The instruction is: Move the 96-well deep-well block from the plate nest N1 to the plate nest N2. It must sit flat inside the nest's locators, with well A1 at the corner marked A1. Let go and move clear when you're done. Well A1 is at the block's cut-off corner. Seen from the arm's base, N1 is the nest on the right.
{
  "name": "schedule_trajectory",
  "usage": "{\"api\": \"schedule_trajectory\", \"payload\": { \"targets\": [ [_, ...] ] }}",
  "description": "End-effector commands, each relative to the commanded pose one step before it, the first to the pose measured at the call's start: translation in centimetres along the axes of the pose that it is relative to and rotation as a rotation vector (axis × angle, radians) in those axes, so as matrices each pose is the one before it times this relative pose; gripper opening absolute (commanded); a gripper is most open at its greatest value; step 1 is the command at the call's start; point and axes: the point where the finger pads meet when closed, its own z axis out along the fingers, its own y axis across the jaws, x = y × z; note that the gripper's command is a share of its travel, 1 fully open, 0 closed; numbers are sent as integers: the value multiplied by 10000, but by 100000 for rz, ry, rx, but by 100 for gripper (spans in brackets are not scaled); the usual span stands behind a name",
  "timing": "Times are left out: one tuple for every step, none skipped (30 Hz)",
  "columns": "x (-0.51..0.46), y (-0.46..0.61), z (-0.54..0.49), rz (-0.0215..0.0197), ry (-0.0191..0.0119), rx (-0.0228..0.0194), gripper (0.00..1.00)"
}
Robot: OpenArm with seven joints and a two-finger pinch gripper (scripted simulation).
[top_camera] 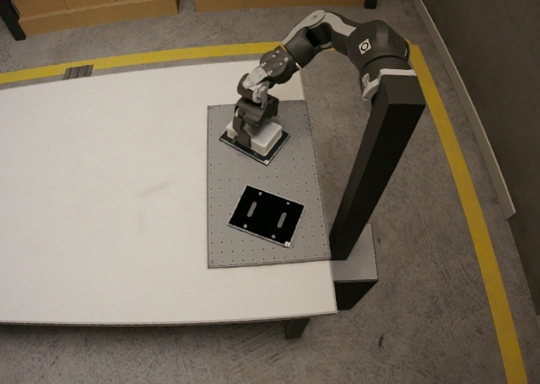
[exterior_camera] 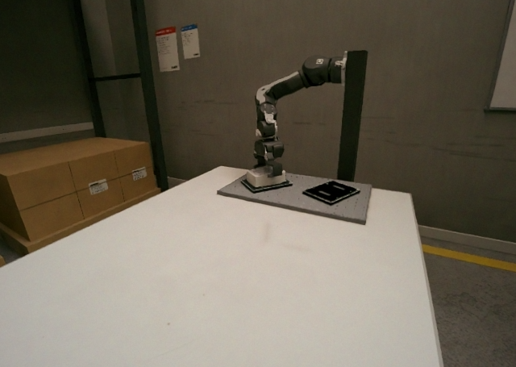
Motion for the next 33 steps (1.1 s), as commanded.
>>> {"api": "schedule_trajectory", "payload": {
  "targets": [
    [-4994,2725,-3176,-100,-1580,-1657,77],
    [0,0,0,0,0,0,77],
    [0,0,0,0,0,0,77],
    [0,0,0,0,0,0,77],
    [0,0,0,0,0,0,77],
    [0,0,0,0,0,0,77],
    [0,0,0,0,0,0,77],
    [0,0,0,0,0,0,77],
    [0,0,0,0,0,0,77],
    [-93,-406,3379,167,-63,307,77],
    [88,-23,3776,-39,23,-73,77],
    [87,-26,3776,-39,23,-73,77],
    [86,-29,3776,-39,23,-73,77],
    [85,-32,3776,-39,23,-73,77],
    [0,0,0,0,0,0,77],
    [0,0,0,0,0,0,77],
    [0,0,0,0,0,0,77],
    [0,0,0,0,0,0,77],
    [0,0,0,0,0,0,77],
    [0,0,0,0,0,0,77],
    [0,0,0,0,0,0,77],
    [0,0,0,0,0,0,77],
    [0,0,0,0,0,0,77],
    [0,0,0,0,0,0,77],
    [0,0,0,0,0,0,77],
    [0,0,0,0,0,0,77],
    [1040,-793,241,147,276,587,77],
    [-456,326,-995,-35,-67,-145,77],
    [-456,327,-994,-35,-67,-145,77],
    [-457,328,-993,-35,-67,-145,77],
    [-458,329,-993,-35,-67,-145,77],
    [0,0,0,0,0,0,77],
    [0,0,0,0,0,0,77]
  ]
}}
